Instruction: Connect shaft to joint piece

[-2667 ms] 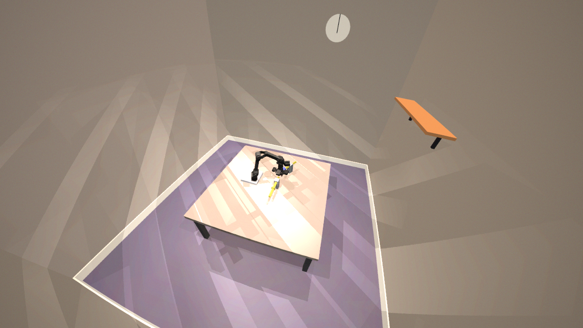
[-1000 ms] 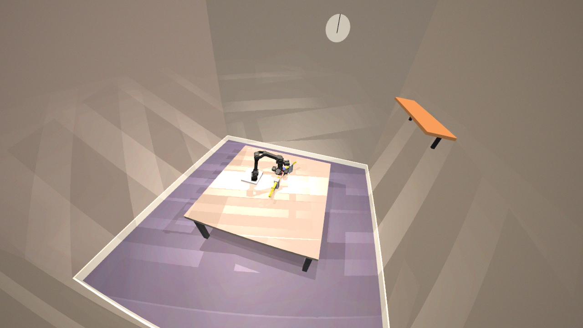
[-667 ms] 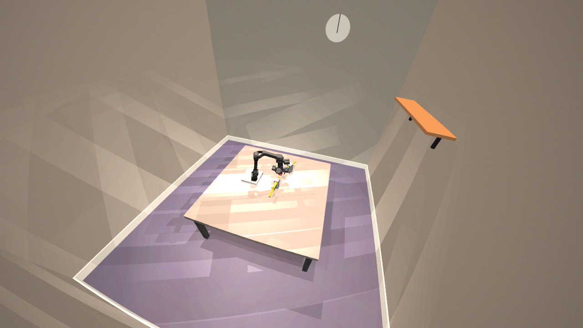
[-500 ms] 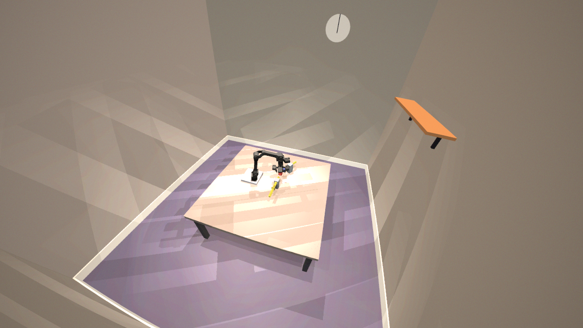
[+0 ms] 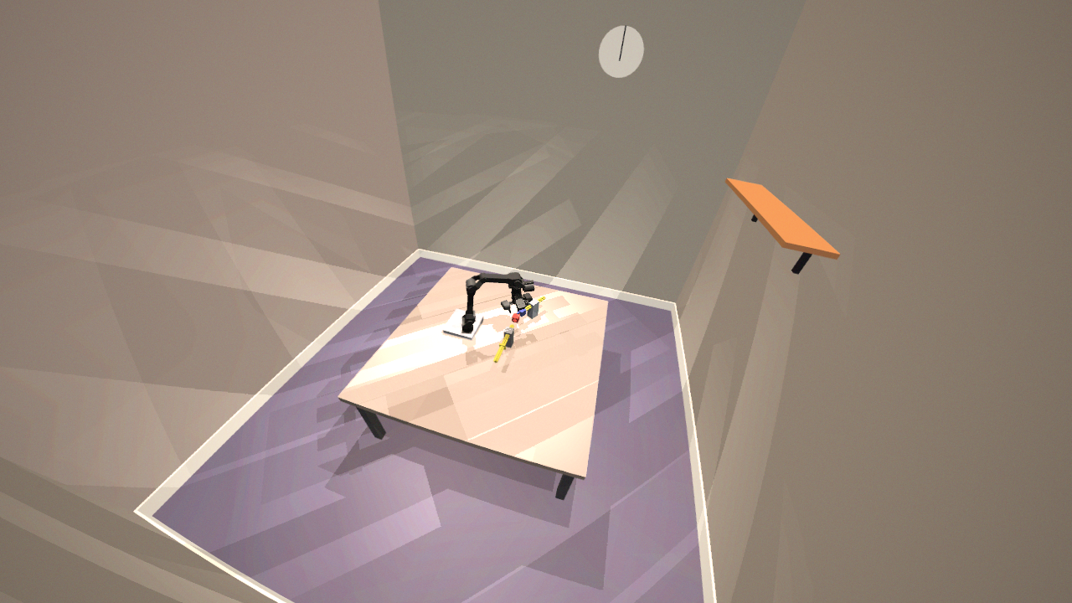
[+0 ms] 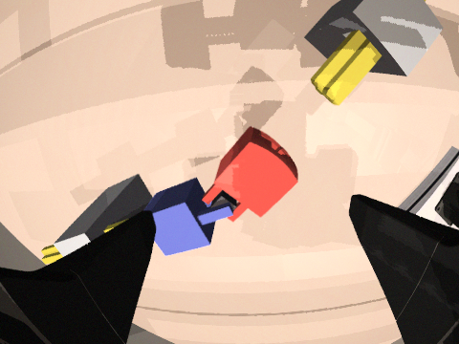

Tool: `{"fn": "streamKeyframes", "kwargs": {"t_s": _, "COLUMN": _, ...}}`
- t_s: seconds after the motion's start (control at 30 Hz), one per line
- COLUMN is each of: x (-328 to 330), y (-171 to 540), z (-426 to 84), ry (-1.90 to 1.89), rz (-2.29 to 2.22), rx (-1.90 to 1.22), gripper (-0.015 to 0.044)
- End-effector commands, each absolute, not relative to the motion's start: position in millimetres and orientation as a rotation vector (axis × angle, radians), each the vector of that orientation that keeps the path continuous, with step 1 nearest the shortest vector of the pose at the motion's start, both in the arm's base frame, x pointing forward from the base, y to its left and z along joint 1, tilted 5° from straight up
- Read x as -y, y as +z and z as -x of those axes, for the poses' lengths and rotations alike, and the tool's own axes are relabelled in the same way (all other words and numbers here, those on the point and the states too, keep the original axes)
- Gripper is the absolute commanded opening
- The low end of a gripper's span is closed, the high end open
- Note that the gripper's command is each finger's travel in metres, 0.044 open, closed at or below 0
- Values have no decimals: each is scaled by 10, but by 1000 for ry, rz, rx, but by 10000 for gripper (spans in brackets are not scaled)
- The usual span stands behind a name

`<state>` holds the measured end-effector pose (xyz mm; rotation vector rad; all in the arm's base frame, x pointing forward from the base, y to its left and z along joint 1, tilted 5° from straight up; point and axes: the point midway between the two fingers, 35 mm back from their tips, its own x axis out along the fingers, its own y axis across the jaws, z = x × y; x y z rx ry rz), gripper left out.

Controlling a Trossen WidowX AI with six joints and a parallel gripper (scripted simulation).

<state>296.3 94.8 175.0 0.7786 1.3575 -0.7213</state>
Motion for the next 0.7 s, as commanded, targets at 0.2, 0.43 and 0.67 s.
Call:
{"fn": "streamKeyframes", "kwargs": {"t_s": 0.2, "x": -962, "y": 2097, "z": -2908, "ry": -484, "rz": -493, "rx": -1419, "gripper": 440}}
{"fn": "streamKeyframes", "kwargs": {"t_s": 0.43, "x": -962, "y": 2279, "z": -2861, "ry": -356, "rz": -340, "rx": -1442, "gripper": 440}}
{"fn": "streamKeyframes", "kwargs": {"t_s": 0.67, "x": -970, "y": 2279, "z": -2861, "ry": -366, "rz": -358, "rx": -1442, "gripper": 440}}
